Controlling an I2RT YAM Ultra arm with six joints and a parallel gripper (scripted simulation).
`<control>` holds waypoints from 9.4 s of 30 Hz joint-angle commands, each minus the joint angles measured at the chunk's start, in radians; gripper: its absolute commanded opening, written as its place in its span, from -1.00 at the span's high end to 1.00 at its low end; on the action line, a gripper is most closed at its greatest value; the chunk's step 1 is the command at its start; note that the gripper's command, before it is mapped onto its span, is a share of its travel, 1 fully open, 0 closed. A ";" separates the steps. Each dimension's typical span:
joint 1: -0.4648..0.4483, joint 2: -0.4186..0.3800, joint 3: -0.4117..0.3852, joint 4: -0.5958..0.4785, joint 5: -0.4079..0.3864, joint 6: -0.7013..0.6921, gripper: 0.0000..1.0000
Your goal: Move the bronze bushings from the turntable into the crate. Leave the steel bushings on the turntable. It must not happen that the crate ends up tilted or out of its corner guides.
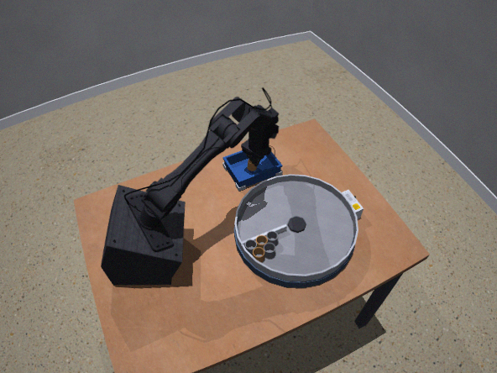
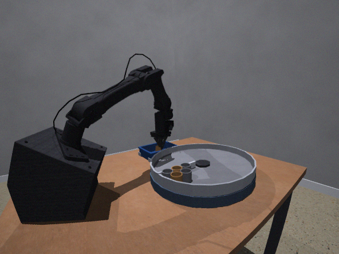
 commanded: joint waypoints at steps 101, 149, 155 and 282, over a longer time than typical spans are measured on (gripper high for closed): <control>0.003 -0.034 -0.037 0.055 -0.004 -0.014 1.00; 0.003 -0.036 -0.040 0.043 -0.004 -0.014 1.00; 0.003 -0.036 -0.040 0.043 -0.004 -0.014 1.00; 0.006 -0.041 -0.044 0.038 0.001 -0.013 0.68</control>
